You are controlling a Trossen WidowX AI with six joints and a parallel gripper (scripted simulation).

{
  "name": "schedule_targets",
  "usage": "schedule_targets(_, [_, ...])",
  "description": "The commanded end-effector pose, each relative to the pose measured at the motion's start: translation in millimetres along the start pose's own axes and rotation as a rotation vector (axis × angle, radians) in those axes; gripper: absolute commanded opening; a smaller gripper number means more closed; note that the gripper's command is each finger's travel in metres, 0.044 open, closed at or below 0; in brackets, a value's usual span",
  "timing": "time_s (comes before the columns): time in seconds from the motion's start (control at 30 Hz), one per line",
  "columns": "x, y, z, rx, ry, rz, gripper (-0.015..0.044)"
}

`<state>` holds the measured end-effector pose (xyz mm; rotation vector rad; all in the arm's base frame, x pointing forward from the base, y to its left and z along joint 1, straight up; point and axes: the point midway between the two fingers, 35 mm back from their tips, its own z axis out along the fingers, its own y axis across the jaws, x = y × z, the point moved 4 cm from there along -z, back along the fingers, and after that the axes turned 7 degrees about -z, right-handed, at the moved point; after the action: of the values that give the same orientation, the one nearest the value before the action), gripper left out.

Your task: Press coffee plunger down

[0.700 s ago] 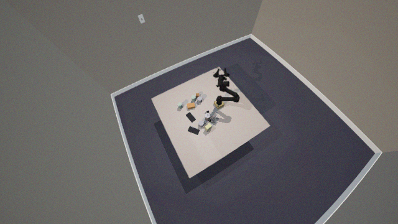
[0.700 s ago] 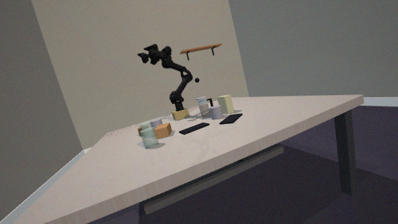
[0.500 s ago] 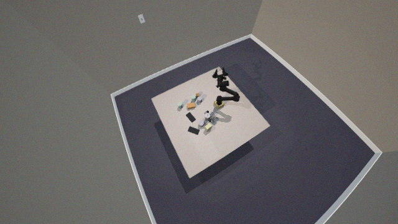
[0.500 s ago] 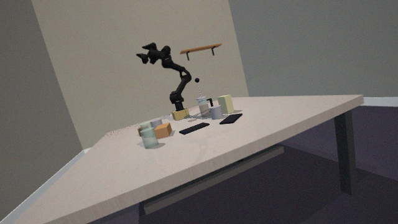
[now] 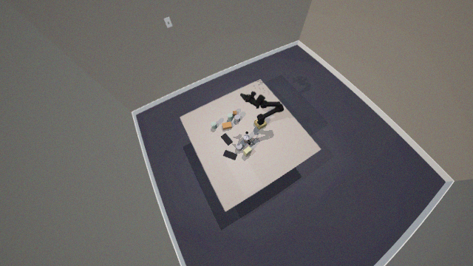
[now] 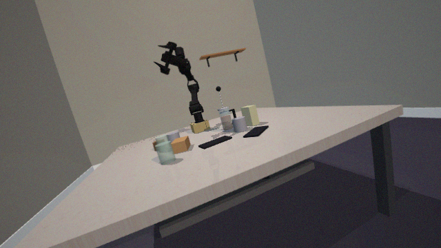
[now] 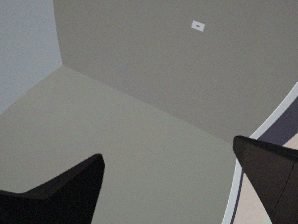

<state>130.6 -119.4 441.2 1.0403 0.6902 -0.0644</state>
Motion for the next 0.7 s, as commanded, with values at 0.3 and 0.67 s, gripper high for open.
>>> schedule_targets(0.3, [135, 19, -86, -0.547, 0.897, -0.7, 0.044])
schedule_targets(0.67, [167, 3, -166, -1.02, 1.248, -0.973, 0.044])
